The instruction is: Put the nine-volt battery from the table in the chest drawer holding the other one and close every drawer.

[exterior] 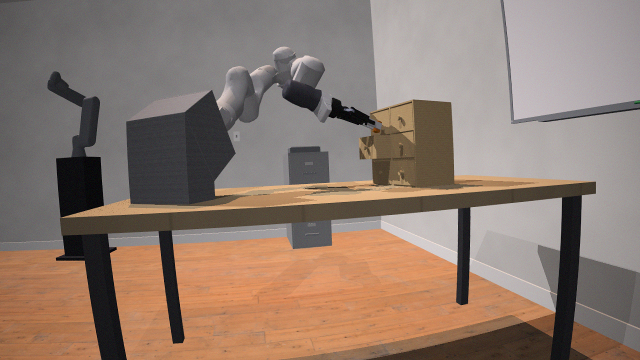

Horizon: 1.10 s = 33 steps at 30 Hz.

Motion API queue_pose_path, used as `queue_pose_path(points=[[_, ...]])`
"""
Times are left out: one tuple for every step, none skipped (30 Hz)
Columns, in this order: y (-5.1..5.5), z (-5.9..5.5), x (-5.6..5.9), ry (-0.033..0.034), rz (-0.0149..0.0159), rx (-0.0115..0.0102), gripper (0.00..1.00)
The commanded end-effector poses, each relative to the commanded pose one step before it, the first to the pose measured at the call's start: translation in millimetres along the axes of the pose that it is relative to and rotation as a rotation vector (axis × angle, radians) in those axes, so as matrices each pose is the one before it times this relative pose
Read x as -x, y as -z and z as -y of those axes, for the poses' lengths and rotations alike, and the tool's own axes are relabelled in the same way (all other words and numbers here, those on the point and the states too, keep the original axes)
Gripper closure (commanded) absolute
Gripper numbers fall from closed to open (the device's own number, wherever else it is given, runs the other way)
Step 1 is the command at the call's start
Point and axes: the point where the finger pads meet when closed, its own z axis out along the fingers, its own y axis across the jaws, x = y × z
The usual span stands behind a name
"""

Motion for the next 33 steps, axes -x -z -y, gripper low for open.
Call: queue_pose_path(points=[[-1.97, 1.55, 1.01, -0.01588, -0.00006, -0.00607, 0.86], [-0.06, 0.00, 0.02, 0.00000, 0.00000, 0.00000, 0.86], [-0.02, 0.00, 0.01, 0.00000, 0.00000, 0.00000, 0.86], [0.00, 0.00, 0.00, 0.00000, 0.00000, 0.00000, 0.86], [0.00, 0.00, 0.00, 0.00000, 0.00000, 0.00000, 0.86], [0.00, 0.00, 0.00, 0.00000, 0.00000, 0.00000, 0.86], [0.00, 0.00, 0.00, 0.00000, 0.00000, 0.00000, 0.86], [0.00, 0.00, 0.00, 0.00000, 0.00000, 0.00000, 0.86], [0.00, 0.00, 0.00, 0.00000, 0.00000, 0.00000, 0.86], [0.00, 0.00, 0.00, 0.00000, 0.00000, 0.00000, 0.86], [0.00, 0.00, 0.00, 0.00000, 0.00000, 0.00000, 0.86], [0.00, 0.00, 0.00, 0.00000, 0.00000, 0.00000, 0.86], [0.00, 0.00, 0.00, 0.00000, 0.00000, 0.00000, 0.86], [0.00, 0.00, 0.00, 0.00000, 0.00000, 0.00000, 0.86], [0.00, 0.00, 0.00, 0.00000, 0.00000, 0.00000, 0.86], [0.00, 0.00, 0.00, 0.00000, 0.00000, 0.00000, 0.86], [0.00, 0.00, 0.00, 0.00000, 0.00000, 0.00000, 0.86], [0.00, 0.00, 0.00, 0.00000, 0.00000, 0.00000, 0.86], [0.00, 0.00, 0.00, 0.00000, 0.00000, 0.00000, 0.86], [0.00, 0.00, 0.00, 0.00000, 0.00000, 0.00000, 0.86], [0.00, 0.00, 0.00, 0.00000, 0.00000, 0.00000, 0.86], [0.00, 0.00, 0.00, 0.00000, 0.00000, 0.00000, 0.86], [0.00, 0.00, 0.00, 0.00000, 0.00000, 0.00000, 0.86], [0.00, 0.00, 0.00, 0.00000, 0.00000, 0.00000, 0.86], [0.00, 0.00, 0.00, 0.00000, 0.00000, 0.00000, 0.84], [0.00, 0.00, 0.00, 0.00000, 0.00000, 0.00000, 0.84], [0.00, 0.00, 0.00, 0.00000, 0.00000, 0.00000, 0.82], [0.00, 0.00, 0.00, 0.00000, 0.00000, 0.00000, 0.82], [0.00, 0.00, 0.00, 0.00000, 0.00000, 0.00000, 0.82], [0.00, 0.00, 0.00, 0.00000, 0.00000, 0.00000, 0.82], [0.00, 0.00, 0.00, 0.00000, 0.00000, 0.00000, 0.79], [0.00, 0.00, 0.00, 0.00000, 0.00000, 0.00000, 0.79], [0.00, 0.00, 0.00, 0.00000, 0.00000, 0.00000, 0.77]])
